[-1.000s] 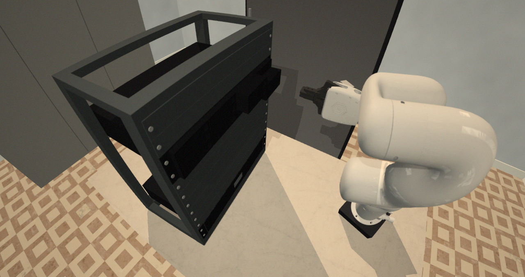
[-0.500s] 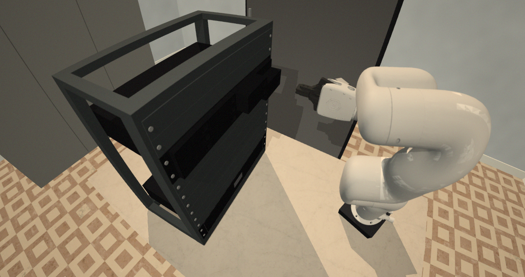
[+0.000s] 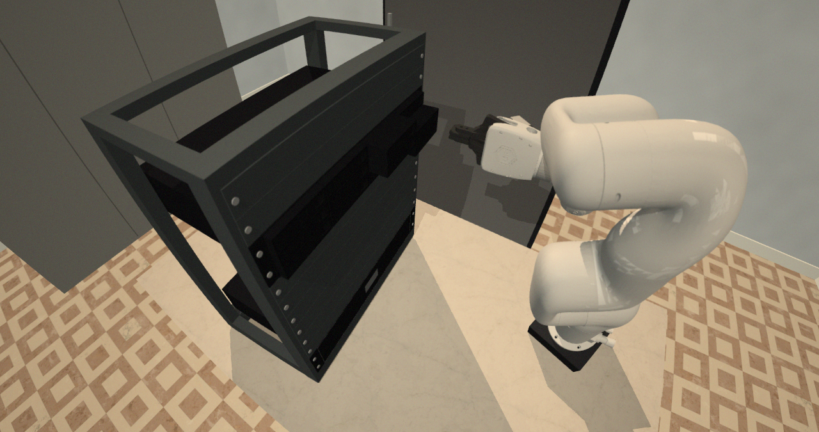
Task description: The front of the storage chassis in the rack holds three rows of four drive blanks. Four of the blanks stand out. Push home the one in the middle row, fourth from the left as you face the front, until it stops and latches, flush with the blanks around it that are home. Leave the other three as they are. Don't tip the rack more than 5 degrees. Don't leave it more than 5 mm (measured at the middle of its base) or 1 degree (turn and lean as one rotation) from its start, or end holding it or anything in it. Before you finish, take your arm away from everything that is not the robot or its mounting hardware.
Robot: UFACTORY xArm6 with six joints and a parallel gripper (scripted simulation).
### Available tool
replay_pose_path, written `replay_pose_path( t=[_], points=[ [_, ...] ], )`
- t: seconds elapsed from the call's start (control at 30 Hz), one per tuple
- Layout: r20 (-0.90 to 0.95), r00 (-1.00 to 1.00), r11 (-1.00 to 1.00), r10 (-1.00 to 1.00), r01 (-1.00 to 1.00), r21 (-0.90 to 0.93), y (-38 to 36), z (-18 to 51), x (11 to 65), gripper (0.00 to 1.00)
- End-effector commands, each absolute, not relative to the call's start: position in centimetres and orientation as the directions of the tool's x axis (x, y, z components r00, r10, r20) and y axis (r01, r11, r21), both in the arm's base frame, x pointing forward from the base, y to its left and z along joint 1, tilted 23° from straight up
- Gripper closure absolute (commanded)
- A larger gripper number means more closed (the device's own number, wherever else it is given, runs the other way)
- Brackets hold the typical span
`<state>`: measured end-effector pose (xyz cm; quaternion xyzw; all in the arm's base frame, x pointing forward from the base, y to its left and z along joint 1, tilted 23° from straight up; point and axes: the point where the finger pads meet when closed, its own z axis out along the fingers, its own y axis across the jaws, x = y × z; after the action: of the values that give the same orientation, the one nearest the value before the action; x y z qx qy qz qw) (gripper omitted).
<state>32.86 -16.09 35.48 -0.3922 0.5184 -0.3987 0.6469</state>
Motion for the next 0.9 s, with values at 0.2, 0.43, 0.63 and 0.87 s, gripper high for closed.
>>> replay_pose_path(
  t=[0.2, 0.43, 0.63, 0.87],
  points=[
    [-0.356, 0.145, 0.372, -0.923, 0.112, -0.921, -15.8, 36.2, 37.0, 1.00],
    [-0.356, 0.145, 0.372, -0.923, 0.112, -0.921, -15.8, 36.2, 37.0, 1.00],
    [-0.356, 0.145, 0.372, -0.923, 0.112, -0.921, -15.8, 36.2, 37.1, 1.00],
    [-0.356, 0.145, 0.372, -0.923, 0.112, -0.921, -15.7, 36.3, 37.8, 1.00]
  ],
)
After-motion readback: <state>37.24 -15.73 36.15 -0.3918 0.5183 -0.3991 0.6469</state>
